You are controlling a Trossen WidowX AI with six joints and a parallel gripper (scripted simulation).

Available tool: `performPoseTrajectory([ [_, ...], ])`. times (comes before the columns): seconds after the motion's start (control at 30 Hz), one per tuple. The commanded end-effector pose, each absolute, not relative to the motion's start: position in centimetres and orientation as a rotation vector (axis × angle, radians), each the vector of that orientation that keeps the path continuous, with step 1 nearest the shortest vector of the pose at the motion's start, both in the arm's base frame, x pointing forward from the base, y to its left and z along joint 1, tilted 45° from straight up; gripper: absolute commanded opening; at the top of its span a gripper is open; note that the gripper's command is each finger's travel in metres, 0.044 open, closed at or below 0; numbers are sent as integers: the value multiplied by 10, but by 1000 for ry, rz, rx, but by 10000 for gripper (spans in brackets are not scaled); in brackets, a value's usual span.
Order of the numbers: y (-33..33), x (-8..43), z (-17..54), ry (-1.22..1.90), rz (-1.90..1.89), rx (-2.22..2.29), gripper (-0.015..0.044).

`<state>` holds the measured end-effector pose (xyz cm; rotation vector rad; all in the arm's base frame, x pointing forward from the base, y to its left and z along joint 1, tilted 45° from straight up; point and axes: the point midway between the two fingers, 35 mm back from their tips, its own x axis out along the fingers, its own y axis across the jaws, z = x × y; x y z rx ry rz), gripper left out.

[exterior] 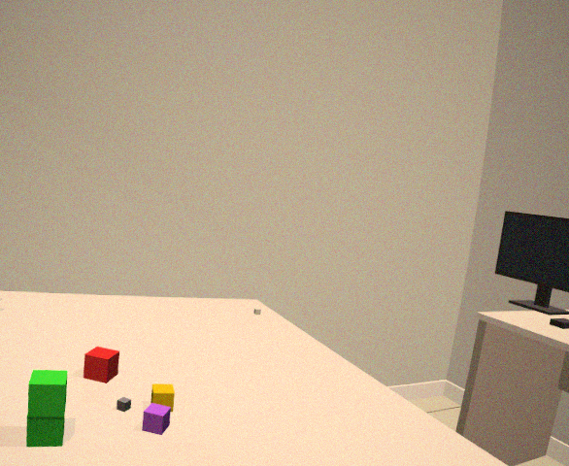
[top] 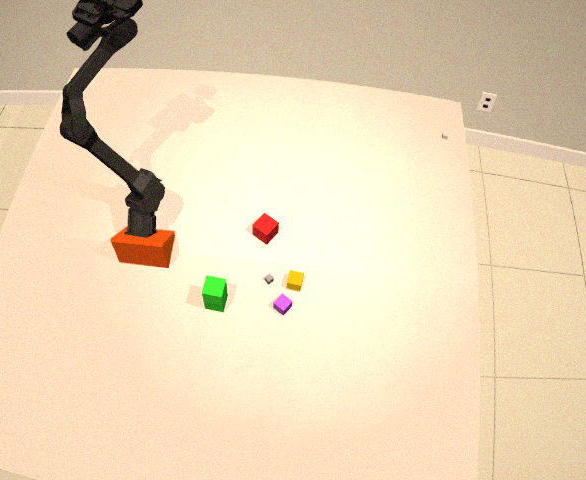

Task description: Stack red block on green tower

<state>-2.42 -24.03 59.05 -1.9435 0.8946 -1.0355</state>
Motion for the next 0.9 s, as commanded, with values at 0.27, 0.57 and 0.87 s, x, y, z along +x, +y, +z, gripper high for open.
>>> performPoseTrajectory([
  [0.27, -157, 2, 653, 1250, -1232, -2490, 440],
  [0.57, -36, 101, 685, 1691, -1384, -3163, 440],
  [0.87, 30, 222, 648, 1958, -1342, -3784, 440],
])
